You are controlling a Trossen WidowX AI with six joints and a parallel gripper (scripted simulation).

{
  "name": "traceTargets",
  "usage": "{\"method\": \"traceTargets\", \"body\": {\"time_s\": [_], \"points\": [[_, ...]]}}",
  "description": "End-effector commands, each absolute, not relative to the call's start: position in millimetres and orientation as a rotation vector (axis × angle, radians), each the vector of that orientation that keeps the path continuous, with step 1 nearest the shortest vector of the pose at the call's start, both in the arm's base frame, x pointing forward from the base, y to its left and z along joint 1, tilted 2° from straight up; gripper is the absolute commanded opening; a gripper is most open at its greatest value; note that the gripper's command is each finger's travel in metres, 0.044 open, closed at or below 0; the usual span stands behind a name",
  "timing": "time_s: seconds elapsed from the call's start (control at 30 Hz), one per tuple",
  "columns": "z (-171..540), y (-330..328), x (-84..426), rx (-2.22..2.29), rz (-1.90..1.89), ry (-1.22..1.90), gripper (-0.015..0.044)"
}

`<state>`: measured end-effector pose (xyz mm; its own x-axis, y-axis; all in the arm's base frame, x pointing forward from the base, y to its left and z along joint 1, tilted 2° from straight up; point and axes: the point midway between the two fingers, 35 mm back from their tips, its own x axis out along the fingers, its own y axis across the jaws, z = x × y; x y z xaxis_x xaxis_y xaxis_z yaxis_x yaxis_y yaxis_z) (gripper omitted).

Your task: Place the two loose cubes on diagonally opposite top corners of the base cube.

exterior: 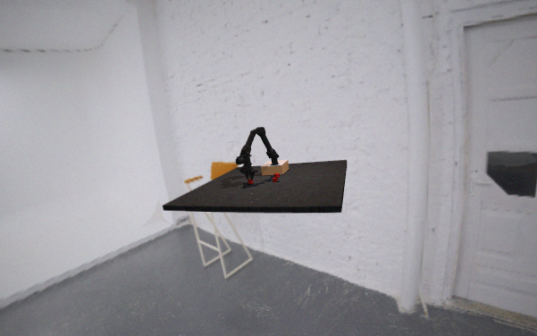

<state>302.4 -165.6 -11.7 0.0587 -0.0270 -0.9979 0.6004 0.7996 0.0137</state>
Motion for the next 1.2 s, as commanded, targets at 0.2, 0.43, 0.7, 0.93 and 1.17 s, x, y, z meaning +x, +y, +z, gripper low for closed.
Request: {"method": "traceTargets", "body": {"time_s": [0.2, 0.43, 0.7, 0.93, 1.17], "points": [[-25, -164, 301, 0.495, -0.497, 1.456, 0.0212], [-25, -164, 301, 0.495, -0.497, 1.456, 0.0105], [-6, -165, 302, 0.495, -0.497, 1.455, 0.0105], [16, -165, 303, 0.494, -0.497, 1.455, 0.0105], [38, -165, 302, 0.494, -0.497, 1.455, 0.0105]]}}
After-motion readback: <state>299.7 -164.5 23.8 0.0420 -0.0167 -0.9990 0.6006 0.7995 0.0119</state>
